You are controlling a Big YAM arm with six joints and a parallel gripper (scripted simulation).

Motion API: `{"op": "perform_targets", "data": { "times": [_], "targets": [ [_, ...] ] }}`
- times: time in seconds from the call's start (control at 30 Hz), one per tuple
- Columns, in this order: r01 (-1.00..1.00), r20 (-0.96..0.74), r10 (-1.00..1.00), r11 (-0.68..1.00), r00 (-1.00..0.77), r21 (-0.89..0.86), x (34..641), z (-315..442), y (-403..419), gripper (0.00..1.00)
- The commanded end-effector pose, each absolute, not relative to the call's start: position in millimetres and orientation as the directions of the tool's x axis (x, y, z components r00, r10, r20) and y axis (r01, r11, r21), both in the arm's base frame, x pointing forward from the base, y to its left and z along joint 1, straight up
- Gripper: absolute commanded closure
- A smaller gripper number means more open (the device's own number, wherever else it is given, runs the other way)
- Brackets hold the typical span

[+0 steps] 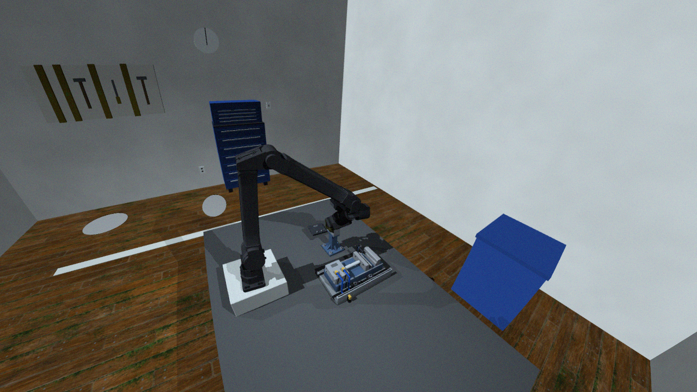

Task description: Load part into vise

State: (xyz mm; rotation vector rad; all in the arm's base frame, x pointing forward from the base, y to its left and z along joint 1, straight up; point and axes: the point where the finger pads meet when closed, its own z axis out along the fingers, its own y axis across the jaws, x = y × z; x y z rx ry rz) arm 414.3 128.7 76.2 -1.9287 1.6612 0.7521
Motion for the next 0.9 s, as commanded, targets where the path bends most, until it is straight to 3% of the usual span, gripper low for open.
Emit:
{"op": "perform_targets", "data": {
  "times": [0.0,0.87],
  "targets": [
    [-0.99,-0.687,-0.718,-0.143,0.106,-0.003,420.4,73.8,122.4,0.19],
    [-0.99,-0.706,-0.7,-0.142,0.108,-0.01,423.6,75.5,122.0,0.19]
  ]
}}
